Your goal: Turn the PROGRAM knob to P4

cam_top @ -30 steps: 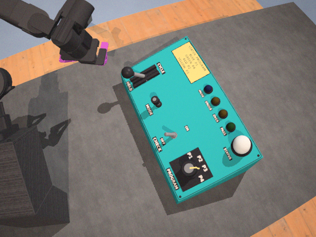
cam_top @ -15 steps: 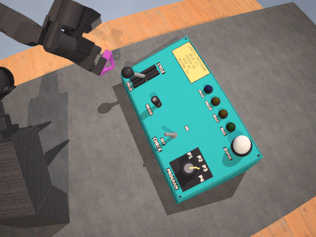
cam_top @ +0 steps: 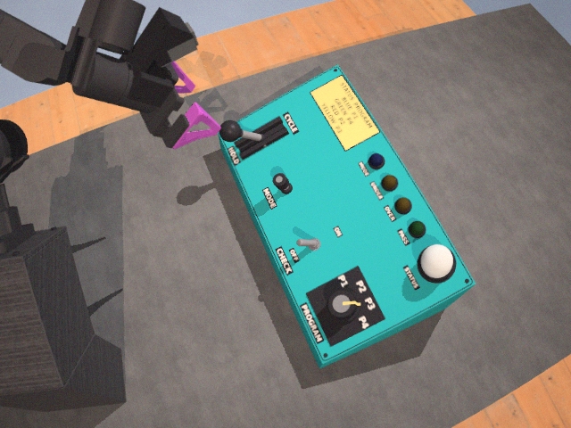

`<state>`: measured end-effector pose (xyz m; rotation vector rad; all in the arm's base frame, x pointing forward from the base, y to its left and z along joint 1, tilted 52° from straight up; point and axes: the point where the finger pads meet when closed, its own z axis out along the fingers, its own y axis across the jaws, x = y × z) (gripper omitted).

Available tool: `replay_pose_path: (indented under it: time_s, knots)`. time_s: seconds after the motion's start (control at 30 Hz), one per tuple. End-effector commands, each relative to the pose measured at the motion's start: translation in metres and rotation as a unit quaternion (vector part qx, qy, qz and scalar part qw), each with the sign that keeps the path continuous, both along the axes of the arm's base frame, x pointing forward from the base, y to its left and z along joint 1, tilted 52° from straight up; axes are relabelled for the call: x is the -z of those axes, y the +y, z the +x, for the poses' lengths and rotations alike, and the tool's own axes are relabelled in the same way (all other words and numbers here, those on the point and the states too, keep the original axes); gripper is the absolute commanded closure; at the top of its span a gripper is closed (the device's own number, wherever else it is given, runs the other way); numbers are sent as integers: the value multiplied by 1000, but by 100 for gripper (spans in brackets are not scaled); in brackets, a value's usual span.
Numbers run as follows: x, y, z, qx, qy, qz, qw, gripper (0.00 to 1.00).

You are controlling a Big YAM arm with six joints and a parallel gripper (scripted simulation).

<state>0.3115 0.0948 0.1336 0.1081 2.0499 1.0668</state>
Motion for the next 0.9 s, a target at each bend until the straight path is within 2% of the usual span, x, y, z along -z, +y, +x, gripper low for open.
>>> replay_pose_path:
  time_s: [0.0,0.87]
  knots:
    - [-17,-12,15,42,16,32,998,0]
    - [-16,-9,14,40,20,34,998,0]
